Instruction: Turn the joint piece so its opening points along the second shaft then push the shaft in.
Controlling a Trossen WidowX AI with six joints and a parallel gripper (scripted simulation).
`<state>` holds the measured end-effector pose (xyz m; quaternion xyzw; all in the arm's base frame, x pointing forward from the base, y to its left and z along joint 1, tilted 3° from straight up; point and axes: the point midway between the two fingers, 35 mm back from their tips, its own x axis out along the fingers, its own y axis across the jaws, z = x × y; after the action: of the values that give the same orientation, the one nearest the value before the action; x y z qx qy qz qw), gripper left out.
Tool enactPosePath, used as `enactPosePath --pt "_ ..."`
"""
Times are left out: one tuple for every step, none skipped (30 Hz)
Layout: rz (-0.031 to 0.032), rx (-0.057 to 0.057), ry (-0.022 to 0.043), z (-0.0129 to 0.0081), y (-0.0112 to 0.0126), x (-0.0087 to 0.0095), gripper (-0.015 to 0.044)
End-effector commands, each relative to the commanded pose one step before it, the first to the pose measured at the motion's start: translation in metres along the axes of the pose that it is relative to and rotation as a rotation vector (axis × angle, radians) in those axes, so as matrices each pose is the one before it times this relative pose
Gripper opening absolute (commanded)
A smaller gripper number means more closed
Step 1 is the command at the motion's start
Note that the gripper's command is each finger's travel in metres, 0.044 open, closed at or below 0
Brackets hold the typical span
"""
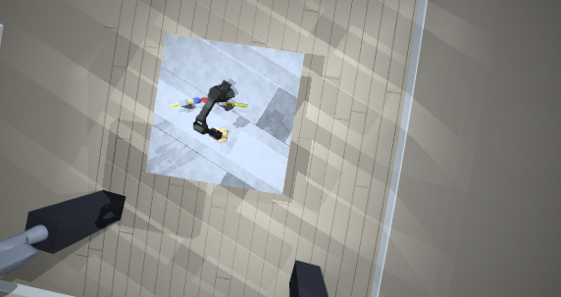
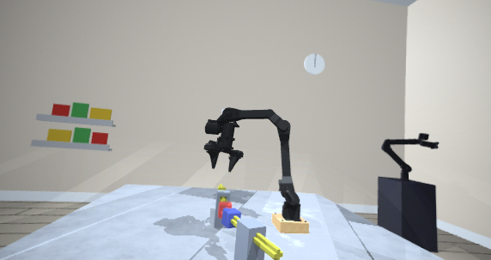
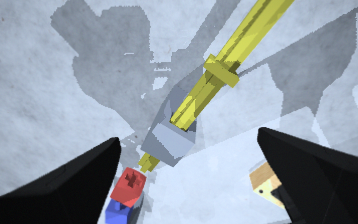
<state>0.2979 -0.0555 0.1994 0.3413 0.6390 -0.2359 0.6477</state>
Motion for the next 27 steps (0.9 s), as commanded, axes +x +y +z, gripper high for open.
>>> enactPosePath --pt "0.02837 0.0905 0.04432 -0.01313 0.01057 0.00852 0.044" --pt "0.0067 0.0281 0.0136 -0.00398 0.0026 0.00272 0.044" --pt "0.00607 0.0282 0.01391 -0.00407 0.0024 0.00276 0.044" --pt "0.00543 0.0283 0.01418 -0.00414 0.00219 0.0028 0.044" --pt "0.00479 0.0284 0.01443 -0.0042 0.00198 0.00283 0.044" --pt "0.00413 0.0284 0.01465 -0.00425 0.00176 0.00287 0.044" --pt "0.00345 0.0285 0.0148 -0.00428 0.00154 0.0029 0.044" --pt "0.00279 0.0286 0.01499 -0.00432 0.00133 0.00294 0.044" --pt "0.00211 0.0287 0.01512 -0.00434 0.00112 0.00297 0.044" --pt "0.00143 0.0288 0.01522 -0.00435 0.0009 0.003 0.044" --pt "0.00074 0.0289 0.01528 -0.00435 0.00068 0.00303 0.044" --pt "0.00005 0.029 0.01532 -0.00434 0.00047 0.00306 0.044" --pt "-0.00064 0.0291 0.01532 -0.00431 0.00026 0.00309 0.044" --pt "-0.00132 0.0292 0.0153 -0.00428 0.00005 0.00312 0.044" --pt "-0.002 0.0292 0.01521 -0.00423 -0.00016 0.00314 0.044" --pt "-0.00269 0.0294 0.01516 -0.00419 -0.00036 0.00318 0.044" --pt "-0.00336 0.0295 0.01504 -0.00412 -0.00056 0.0032 0.044" --pt "-0.00403 0.0296 0.01489 -0.00405 -0.00076 0.00323 0.044" --pt "-0.00468 0.0296 0.01468 -0.00396 -0.00094 0.00324 0.044" --pt "-0.00422 0.0239 0.01164 -0.0031 -0.0009 0.00262 0.044" --pt "-0.00273 0.0144 0.00691 -0.00183 -0.0006 0.00159 0.044" --pt "-0.00094 0.0048 0.00229 -0.0006 -0.00021 0.00053 0.044" --pt "0.0 0.0 0.0 0.0 0.0 0.0 0.044" --pt "0.0 0.0 0.0 0.0 0.0 0.0 0.044" --pt "0.0 0.0 0.0 0.0 0.0 0.0 0.044" --pt "0.0 0.0 0.0 0.0 0.0 0.0 0.044" --pt "0.0 0.0 0.0 0.0 0.0 0.0 0.044"
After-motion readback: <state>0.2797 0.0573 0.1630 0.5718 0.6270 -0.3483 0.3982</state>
